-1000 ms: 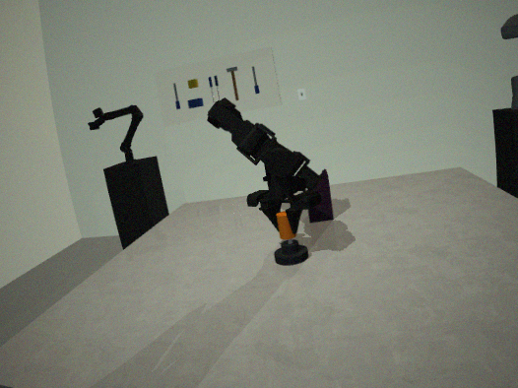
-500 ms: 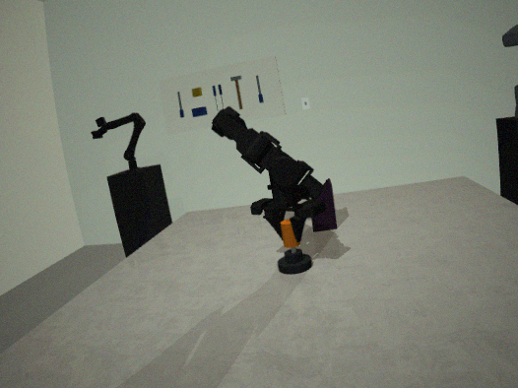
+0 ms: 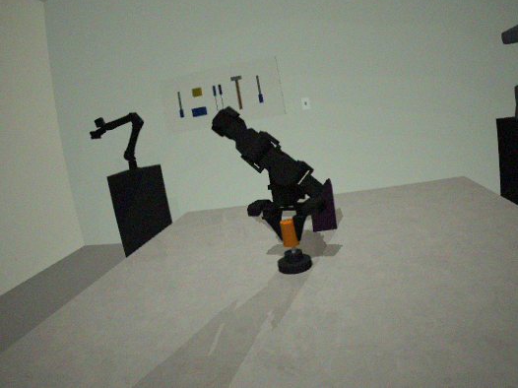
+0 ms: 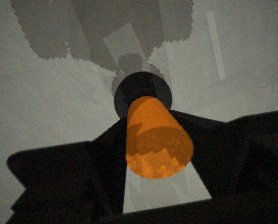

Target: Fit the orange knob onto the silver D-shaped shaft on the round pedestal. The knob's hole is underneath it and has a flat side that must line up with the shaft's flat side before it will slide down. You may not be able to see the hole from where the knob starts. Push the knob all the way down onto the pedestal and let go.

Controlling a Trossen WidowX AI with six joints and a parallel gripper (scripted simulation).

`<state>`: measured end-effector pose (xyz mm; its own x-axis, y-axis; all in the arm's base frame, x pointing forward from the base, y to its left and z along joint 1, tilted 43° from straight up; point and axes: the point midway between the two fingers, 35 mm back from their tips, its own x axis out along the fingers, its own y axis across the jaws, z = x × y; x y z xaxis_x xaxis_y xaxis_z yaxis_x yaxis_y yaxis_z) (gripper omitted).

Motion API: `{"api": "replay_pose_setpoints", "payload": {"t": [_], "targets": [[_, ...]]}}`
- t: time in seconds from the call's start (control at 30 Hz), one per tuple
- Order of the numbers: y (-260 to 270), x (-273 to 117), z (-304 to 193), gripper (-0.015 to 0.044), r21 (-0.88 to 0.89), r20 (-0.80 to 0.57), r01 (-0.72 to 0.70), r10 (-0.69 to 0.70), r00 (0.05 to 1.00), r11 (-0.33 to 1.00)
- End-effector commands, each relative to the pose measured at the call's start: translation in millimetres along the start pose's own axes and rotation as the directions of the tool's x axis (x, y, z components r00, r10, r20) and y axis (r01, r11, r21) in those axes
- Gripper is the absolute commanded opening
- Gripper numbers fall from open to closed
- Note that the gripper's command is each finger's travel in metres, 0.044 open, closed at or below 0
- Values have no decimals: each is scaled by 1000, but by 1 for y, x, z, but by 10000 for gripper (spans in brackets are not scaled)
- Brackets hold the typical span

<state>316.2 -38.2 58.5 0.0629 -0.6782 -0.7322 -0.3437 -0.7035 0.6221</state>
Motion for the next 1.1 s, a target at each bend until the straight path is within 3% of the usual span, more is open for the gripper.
{"api": "replay_pose_setpoints", "payload": {"t": [0.0,1.07], "targets": [[0,-1,-2,0,-5,-6,1,-1,1000,1000],[1,-3,1,0,-58,-6,0,-1,1000,998]]}}
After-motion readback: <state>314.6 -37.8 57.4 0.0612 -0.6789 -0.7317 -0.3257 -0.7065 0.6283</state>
